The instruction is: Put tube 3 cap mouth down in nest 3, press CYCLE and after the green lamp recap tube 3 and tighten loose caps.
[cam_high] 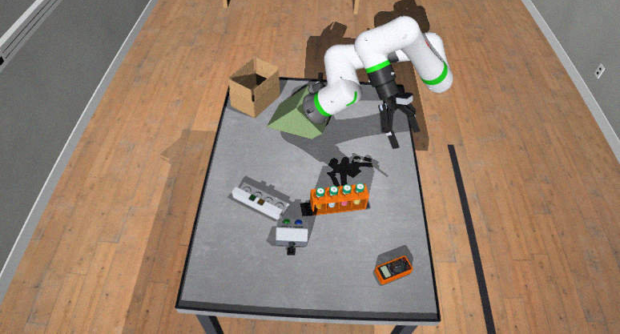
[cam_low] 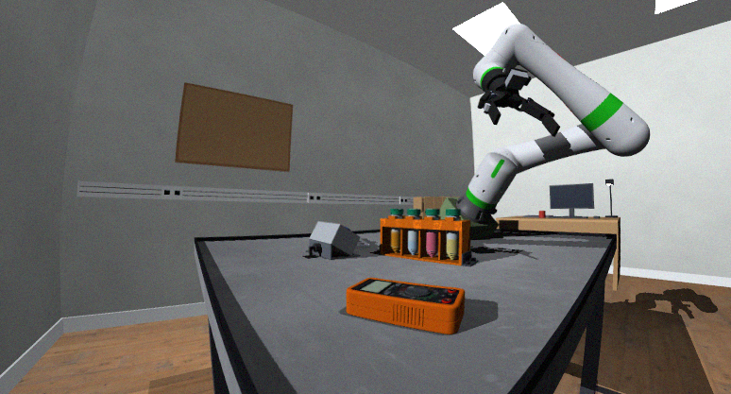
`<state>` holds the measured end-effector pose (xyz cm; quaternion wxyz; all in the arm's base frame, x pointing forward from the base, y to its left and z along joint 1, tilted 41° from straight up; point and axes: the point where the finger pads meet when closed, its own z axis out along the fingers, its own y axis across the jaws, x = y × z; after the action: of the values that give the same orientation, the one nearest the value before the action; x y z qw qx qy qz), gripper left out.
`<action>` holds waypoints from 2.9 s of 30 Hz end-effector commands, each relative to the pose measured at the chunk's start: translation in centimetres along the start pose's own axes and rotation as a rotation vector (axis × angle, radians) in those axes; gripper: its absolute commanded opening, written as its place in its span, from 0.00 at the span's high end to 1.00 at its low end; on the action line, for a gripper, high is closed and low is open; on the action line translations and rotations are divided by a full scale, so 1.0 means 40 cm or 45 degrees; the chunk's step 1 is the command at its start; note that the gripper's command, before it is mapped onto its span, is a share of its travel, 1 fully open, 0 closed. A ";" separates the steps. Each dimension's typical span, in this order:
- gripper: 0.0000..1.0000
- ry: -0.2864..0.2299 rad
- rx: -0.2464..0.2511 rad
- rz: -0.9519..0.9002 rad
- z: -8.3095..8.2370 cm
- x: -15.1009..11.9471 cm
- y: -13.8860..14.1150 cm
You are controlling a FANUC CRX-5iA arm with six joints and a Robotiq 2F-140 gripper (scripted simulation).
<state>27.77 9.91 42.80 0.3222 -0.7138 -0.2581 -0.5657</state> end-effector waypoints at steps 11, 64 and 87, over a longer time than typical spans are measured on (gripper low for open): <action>0.00 0.000 0.000 0.000 0.000 0.001 0.000; 0.59 -0.065 -0.021 0.524 -0.052 -0.044 0.119; 0.59 -0.234 -0.115 1.306 -0.093 -0.168 0.302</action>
<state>32.32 -0.25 35.47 0.4983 -0.8060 0.0978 -0.3040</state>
